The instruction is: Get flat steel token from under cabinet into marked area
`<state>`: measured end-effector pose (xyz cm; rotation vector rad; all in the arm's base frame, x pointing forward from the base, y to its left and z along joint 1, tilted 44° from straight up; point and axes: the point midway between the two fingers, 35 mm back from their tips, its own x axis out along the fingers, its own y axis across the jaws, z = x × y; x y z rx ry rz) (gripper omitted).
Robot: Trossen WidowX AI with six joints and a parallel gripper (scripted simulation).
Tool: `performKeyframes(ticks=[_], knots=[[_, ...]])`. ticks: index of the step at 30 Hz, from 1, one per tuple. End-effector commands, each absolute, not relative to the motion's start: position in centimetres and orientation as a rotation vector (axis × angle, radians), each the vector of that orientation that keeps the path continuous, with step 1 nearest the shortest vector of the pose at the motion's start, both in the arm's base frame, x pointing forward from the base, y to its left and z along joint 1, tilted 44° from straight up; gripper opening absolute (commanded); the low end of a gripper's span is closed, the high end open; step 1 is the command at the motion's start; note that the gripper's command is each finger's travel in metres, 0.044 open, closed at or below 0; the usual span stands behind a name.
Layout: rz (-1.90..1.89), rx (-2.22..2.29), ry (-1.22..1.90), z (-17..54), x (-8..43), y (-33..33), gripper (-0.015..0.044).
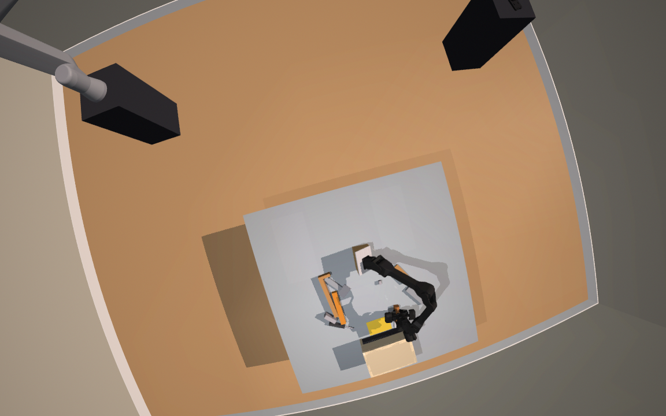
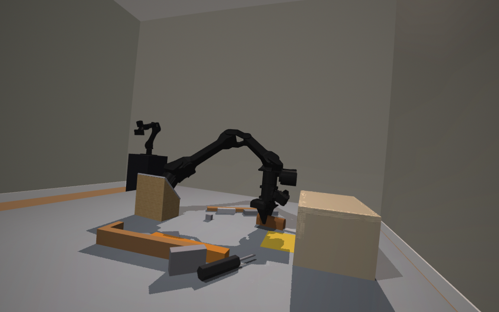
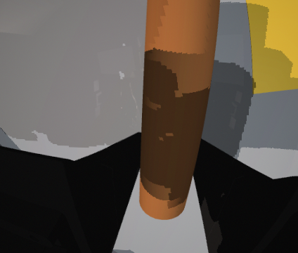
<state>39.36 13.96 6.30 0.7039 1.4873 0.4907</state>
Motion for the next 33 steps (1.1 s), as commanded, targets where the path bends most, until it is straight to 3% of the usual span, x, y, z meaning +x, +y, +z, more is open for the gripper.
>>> performKeyframes(ticks=[1, 33], knots=[[0.497, 0.701, 1.483, 6.3, 39.9, 13.9, 0.0000], [0.496, 0.700, 1.484, 3.7, 39.9, 11.4, 0.0000]])
